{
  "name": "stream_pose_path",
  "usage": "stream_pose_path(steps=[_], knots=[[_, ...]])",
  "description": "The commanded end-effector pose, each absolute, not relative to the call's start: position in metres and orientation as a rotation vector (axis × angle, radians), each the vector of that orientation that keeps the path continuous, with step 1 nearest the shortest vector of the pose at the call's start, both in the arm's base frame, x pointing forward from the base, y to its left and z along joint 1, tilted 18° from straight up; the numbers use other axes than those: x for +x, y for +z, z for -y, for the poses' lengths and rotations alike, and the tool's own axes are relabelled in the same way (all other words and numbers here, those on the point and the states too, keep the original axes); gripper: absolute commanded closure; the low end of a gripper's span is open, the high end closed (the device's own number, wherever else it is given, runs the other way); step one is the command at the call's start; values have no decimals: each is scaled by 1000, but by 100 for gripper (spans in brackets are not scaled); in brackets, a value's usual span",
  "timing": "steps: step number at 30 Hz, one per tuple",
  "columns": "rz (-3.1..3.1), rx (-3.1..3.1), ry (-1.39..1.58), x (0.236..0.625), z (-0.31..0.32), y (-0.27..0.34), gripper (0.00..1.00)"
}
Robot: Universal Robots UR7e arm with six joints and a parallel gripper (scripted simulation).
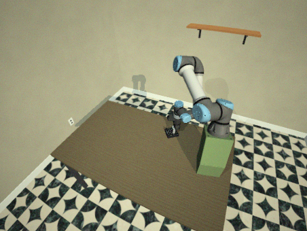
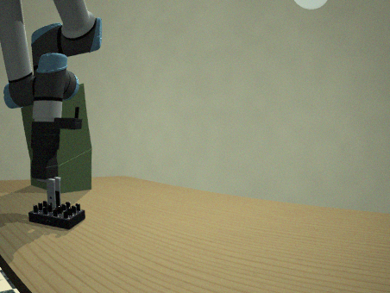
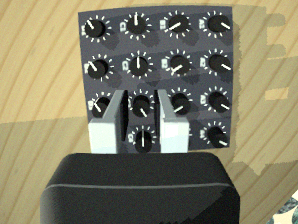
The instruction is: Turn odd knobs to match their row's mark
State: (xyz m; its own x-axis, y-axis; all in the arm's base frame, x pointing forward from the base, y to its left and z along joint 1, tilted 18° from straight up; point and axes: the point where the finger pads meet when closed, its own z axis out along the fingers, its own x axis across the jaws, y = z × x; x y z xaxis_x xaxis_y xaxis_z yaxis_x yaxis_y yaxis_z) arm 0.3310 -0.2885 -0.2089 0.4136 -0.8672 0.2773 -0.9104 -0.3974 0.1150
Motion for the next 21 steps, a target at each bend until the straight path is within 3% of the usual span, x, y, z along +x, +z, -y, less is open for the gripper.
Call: stream_pose_path(steps=[1,4,5,21], knots=[[1559,2420,257,331,290,-208,54],[1559,2420,257,331,290,-208,54],[1559,2420,257,331,290,-208,70],[1559,2420,257,331,290,-208,70]])
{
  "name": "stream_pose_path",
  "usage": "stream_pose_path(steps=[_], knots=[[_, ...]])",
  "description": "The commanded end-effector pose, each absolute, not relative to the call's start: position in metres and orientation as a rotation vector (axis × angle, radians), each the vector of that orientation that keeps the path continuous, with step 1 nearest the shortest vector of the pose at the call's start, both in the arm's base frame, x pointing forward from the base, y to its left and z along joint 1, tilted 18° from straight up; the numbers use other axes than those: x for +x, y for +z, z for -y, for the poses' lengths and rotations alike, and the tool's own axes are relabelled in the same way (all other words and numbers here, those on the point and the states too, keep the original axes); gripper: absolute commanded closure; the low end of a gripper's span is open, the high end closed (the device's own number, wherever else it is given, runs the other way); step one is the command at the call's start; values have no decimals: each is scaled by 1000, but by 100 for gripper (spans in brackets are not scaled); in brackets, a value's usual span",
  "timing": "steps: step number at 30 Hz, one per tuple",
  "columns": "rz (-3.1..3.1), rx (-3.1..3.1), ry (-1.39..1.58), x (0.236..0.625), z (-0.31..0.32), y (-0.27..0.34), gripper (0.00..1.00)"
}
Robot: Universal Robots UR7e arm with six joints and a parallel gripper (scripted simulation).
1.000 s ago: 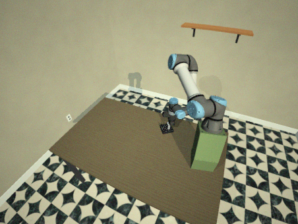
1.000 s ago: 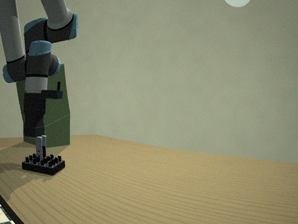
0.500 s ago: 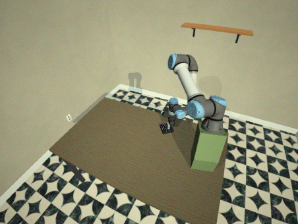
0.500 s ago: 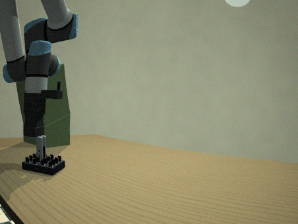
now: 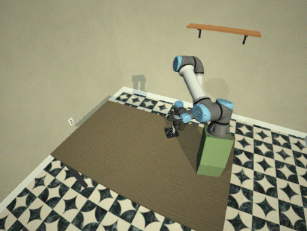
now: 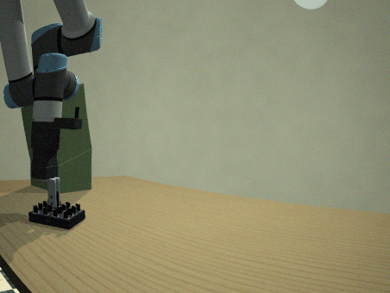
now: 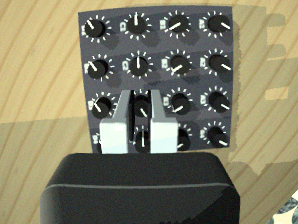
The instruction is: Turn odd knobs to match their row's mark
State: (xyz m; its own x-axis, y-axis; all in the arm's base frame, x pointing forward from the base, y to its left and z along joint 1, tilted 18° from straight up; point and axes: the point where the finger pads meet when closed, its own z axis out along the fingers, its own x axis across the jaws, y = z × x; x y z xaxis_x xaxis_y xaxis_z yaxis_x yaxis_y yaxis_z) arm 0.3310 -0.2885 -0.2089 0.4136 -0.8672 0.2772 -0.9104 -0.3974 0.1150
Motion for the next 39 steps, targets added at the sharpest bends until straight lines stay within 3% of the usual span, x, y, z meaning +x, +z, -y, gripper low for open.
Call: stream_pose_path(steps=[1,39], knots=[[1559,2420,257,331,290,-208,70],[1481,2462,247,332,292,-208,70]])
